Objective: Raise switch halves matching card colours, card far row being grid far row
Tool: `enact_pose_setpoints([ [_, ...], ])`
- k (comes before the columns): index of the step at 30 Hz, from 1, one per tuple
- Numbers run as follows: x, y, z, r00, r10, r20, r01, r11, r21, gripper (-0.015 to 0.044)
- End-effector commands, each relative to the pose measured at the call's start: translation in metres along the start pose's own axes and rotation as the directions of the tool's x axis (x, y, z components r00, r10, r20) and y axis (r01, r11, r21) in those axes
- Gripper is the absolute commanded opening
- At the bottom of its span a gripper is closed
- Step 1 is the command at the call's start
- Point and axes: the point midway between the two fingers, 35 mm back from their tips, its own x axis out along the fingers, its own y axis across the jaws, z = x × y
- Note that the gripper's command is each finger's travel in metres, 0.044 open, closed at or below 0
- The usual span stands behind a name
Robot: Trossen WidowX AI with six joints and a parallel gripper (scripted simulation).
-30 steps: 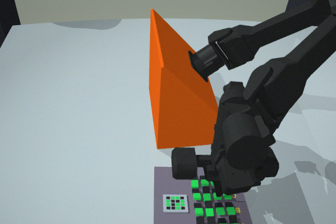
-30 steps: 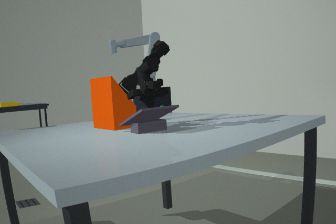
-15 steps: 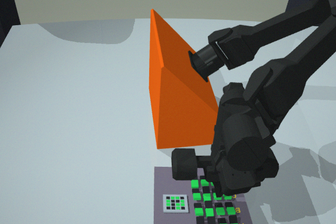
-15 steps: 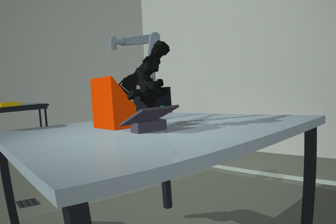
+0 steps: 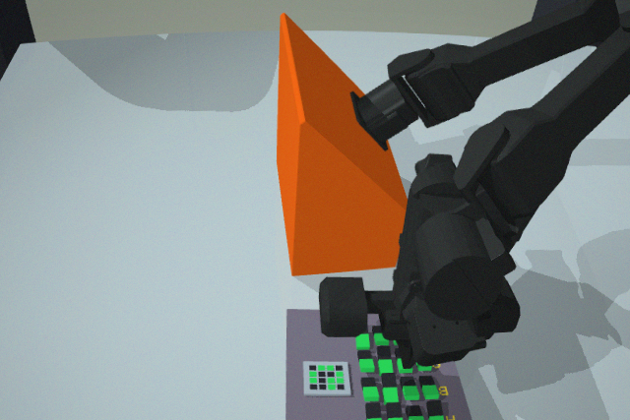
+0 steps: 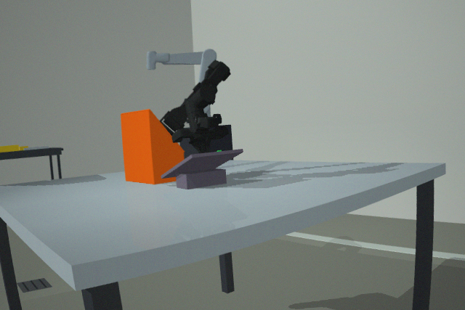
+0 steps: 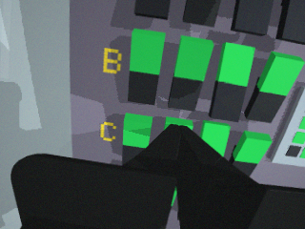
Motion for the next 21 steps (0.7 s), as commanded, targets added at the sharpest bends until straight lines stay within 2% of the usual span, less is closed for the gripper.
enact_pose_setpoints([
  [1, 0.002, 0.000, -0.002, 1.000, 0.002, -0.005, -0.002, 1.000, 0.010, 0.0000],
  [10, 0.003, 0.000, -0.002, 1.000, 0.002, -0.005, -0.002, 1.000, 0.010, 0.0000],
  [12, -0.009, -0.001, 0.000, 1.000, -0.002, 0.002, 0.002, 1.000, 0.002, 0.0000],
  [16, -0.060, -0.001, -0.004, 1.000, -0.001, 0.020, 0.001, 1.000, 0.010, 0.0000],
  [21, -0.063, -0.001, -0.004, 1.000, -0.001, 0.021, 0.001, 1.000, 0.011, 0.0000],
])
